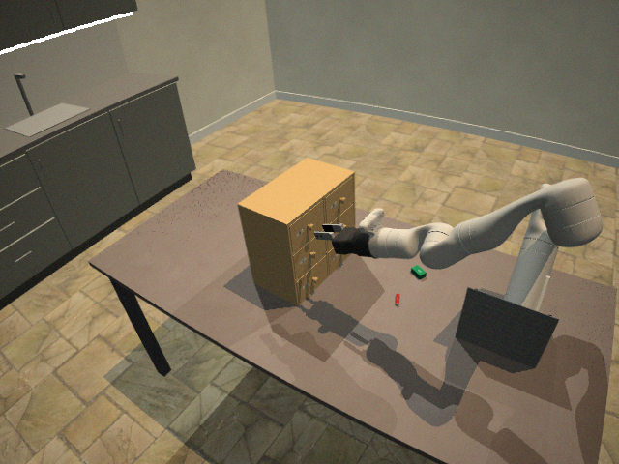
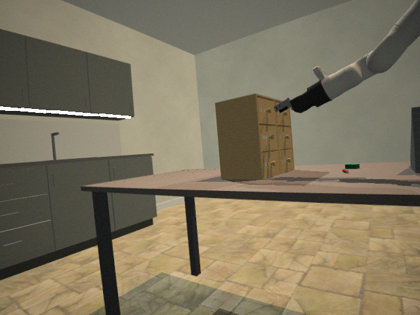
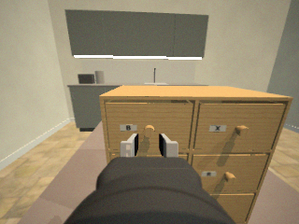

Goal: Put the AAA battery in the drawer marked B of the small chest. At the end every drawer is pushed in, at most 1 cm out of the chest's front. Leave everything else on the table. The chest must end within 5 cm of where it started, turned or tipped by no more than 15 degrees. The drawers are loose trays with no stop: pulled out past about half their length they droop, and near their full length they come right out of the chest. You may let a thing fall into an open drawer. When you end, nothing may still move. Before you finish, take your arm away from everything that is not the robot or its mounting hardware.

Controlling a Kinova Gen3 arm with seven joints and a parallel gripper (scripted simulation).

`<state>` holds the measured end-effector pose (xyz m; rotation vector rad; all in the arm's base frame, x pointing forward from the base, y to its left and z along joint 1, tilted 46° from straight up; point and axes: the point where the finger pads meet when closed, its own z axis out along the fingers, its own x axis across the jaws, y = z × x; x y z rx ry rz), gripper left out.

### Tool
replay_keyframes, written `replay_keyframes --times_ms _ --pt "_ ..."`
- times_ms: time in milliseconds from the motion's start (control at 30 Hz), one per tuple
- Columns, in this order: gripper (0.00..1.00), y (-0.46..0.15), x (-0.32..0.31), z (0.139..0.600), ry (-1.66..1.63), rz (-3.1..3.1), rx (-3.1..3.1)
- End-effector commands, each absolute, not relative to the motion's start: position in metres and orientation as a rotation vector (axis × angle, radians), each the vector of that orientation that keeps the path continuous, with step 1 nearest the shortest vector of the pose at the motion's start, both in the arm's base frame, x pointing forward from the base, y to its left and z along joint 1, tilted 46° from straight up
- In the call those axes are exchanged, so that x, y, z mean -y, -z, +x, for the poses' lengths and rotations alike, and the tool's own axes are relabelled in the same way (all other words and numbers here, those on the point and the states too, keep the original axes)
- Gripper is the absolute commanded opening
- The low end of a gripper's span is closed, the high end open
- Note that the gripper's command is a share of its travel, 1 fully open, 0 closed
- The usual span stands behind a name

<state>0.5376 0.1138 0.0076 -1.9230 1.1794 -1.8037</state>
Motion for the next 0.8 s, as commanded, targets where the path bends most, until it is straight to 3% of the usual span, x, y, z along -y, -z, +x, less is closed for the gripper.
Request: replay_keyframes --times_ms 0,767 --pt "0.67 -0.008 -0.114 0.537 1.805 -1.926 -1.172" --pt "0.67 -0.007 -0.113 0.559 1.801 -1.929 -1.170"
